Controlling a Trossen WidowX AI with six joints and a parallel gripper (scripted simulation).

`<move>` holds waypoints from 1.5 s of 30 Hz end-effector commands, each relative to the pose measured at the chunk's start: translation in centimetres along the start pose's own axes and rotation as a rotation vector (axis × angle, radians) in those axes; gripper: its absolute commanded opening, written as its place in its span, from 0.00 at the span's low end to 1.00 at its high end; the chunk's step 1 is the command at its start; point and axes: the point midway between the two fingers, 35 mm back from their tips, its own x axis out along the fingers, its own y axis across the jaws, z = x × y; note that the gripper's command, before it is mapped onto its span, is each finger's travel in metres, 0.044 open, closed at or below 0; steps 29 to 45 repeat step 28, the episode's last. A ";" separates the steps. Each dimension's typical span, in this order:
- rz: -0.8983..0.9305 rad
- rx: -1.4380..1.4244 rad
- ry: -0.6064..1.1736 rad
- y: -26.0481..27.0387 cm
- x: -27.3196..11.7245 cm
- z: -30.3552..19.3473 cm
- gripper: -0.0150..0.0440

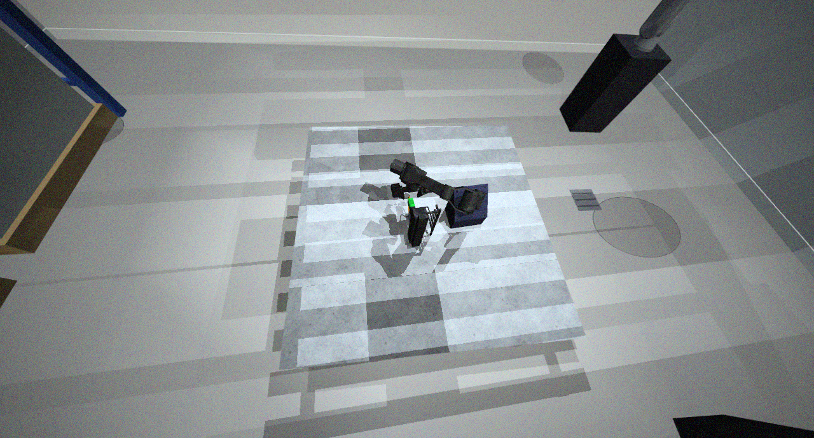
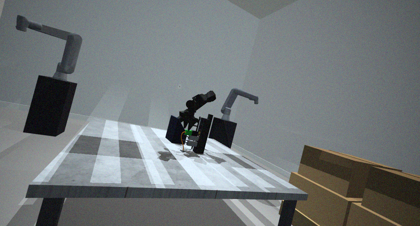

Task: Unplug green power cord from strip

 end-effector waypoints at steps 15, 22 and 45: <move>0.000 -0.003 -0.004 0.0 -1.2 5.8 1.00; 0.000 -0.003 -0.004 0.0 -1.2 5.8 1.00; 0.000 -0.003 -0.004 0.0 -1.2 5.8 1.00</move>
